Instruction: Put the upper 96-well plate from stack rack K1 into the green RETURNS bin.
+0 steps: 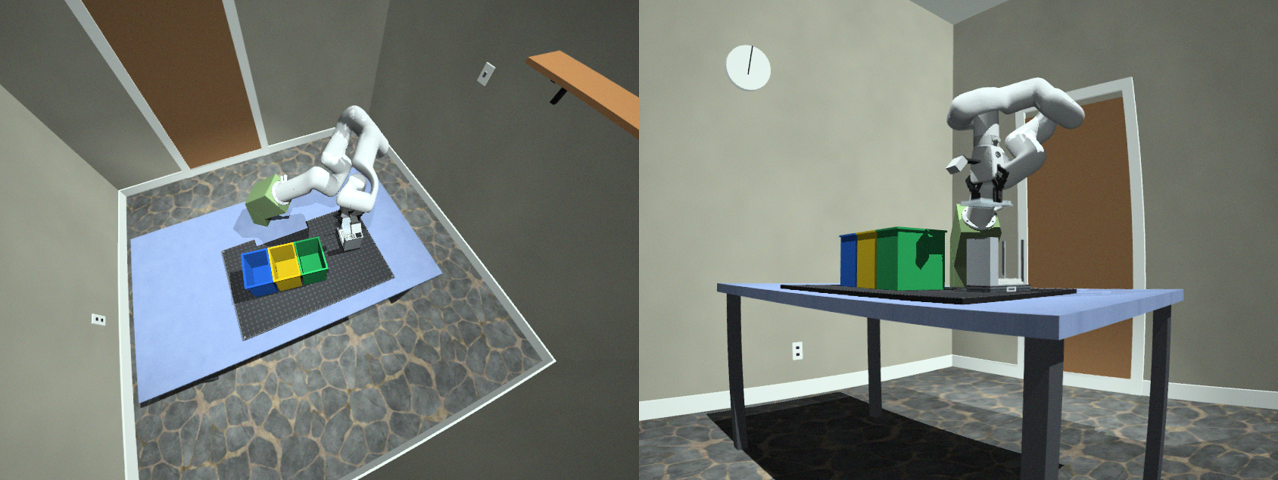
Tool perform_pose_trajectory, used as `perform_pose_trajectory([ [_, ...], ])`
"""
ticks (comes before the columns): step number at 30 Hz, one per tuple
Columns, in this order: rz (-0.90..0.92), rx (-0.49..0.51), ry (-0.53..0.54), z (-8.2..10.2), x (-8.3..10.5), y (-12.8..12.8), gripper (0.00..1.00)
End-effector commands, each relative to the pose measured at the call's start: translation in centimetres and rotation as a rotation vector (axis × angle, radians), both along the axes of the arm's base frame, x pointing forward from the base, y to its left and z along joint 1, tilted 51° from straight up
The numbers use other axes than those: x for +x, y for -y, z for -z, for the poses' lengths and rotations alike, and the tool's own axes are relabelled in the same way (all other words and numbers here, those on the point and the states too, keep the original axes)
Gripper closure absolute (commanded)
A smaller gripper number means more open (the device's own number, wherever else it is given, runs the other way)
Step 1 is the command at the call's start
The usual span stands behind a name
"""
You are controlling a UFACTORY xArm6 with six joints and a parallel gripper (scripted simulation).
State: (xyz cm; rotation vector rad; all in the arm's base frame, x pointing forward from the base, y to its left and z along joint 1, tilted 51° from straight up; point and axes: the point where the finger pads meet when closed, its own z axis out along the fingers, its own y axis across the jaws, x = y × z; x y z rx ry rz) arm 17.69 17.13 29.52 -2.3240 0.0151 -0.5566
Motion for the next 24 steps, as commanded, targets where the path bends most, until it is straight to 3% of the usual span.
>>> perform_pose_trajectory([
  [1,-0.008,0.008,0.003,0.8,0.9,1.2,1.00],
  [24,-0.007,0.007,0.003,4.2,4.8,6.0,1.00],
])
